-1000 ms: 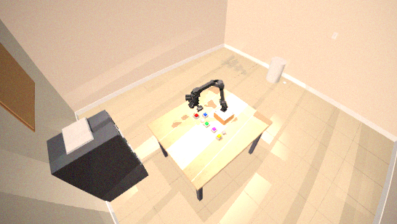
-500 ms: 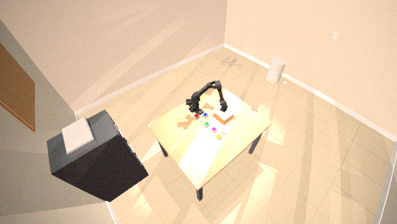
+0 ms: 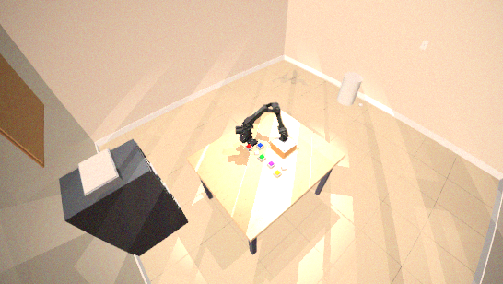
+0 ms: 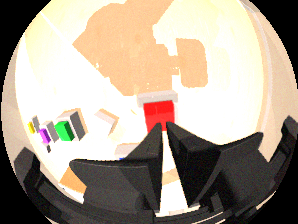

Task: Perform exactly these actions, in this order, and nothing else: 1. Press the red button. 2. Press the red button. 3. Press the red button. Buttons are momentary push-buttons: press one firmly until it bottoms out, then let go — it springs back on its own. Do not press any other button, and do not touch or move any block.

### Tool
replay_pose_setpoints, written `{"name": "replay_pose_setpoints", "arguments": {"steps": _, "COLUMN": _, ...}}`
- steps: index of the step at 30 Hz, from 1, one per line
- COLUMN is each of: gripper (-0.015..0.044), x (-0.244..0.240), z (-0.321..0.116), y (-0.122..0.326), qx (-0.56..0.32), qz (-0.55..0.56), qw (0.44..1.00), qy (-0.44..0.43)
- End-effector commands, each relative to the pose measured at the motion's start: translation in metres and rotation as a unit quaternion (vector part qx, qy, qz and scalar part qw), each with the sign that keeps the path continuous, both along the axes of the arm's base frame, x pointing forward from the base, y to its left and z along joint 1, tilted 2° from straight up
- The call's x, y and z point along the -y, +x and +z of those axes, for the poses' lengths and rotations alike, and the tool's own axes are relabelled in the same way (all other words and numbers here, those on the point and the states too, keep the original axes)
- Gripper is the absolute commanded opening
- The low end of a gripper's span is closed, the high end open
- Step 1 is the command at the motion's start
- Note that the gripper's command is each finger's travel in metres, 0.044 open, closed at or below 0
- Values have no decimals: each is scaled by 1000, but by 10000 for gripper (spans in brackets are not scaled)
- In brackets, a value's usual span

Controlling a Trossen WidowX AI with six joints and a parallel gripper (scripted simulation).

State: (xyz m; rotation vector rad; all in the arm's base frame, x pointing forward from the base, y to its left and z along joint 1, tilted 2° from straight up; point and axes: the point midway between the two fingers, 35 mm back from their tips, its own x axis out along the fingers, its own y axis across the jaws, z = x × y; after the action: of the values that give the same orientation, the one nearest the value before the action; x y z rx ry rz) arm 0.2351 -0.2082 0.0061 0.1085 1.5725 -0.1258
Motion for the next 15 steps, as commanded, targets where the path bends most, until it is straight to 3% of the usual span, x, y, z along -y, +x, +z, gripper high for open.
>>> {"name": "replay_pose_setpoints", "arguments": {"steps": 1, "gripper": 20, "x": -1, "z": -9, "y": -2, "qx": -5, "qz": 3, "qw": 1000, "qy": 2}}
{"name": "replay_pose_setpoints", "arguments": {"steps": 15, "gripper": 20, "x": -2, "z": -29, "y": -3, "qx": -5, "qz": 3, "qw": 1000, "qy": 2}}
